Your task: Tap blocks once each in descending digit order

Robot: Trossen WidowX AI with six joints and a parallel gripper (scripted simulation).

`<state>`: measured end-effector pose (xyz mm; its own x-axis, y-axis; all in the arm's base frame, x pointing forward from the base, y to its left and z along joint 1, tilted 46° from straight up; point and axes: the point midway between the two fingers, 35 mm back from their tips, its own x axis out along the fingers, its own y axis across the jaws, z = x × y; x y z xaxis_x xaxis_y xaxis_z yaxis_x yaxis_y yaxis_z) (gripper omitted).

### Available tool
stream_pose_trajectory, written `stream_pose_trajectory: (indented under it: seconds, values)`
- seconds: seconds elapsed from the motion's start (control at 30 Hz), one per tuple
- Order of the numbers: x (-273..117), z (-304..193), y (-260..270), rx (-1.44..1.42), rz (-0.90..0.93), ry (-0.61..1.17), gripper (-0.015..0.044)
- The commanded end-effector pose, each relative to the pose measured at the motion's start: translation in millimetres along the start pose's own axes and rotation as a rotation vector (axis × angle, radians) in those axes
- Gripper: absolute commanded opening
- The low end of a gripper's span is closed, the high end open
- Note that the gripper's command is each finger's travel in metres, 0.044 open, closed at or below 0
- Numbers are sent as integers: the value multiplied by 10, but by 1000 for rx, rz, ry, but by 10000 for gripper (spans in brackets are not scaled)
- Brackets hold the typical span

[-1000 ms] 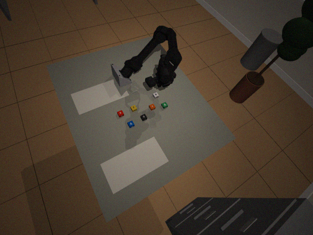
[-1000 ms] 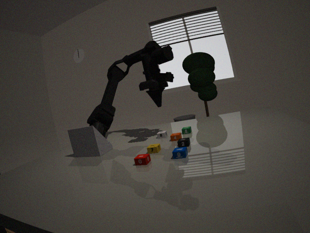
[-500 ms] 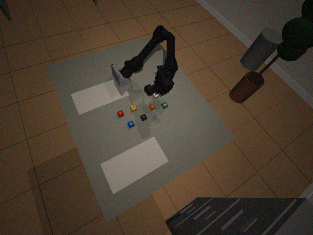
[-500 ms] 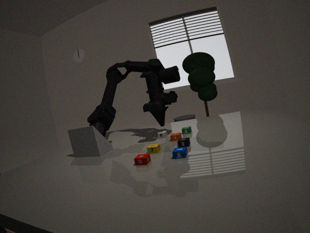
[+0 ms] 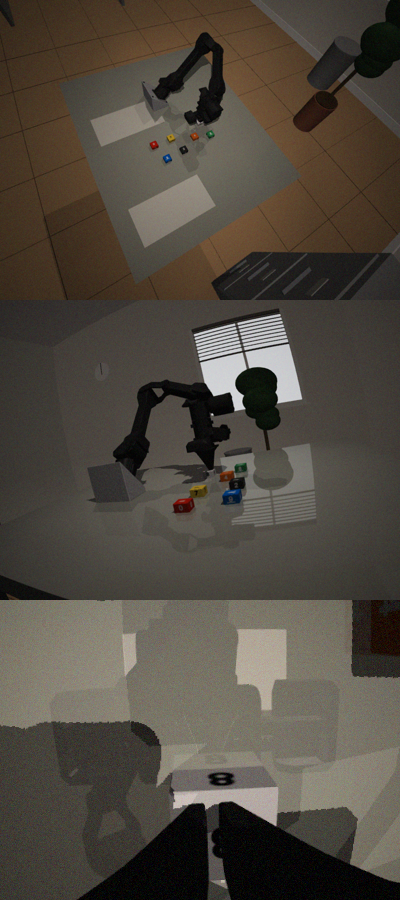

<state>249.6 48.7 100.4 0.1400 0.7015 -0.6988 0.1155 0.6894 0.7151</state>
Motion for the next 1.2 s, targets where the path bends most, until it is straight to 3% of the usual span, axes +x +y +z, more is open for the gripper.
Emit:
stream_pose_trajectory:
  seconds: [0.0, 0.37, 0.57, 0.73, 1.07, 1.17]
  values:
    - [35, -9, 4, 6, 5, 1, 20]
    - [-349, 4, -6, 8, 1, 0, 20]
    - [-1047, -7, -11, 17, 1, -11, 20]
    - [-1071, 0, -36, 17, 1, -11, 20]
    - [-1102, 125, -1668, 10, -13, -1, 20]
    - [-1077, 63, -1924, 7, -6, 2, 20]
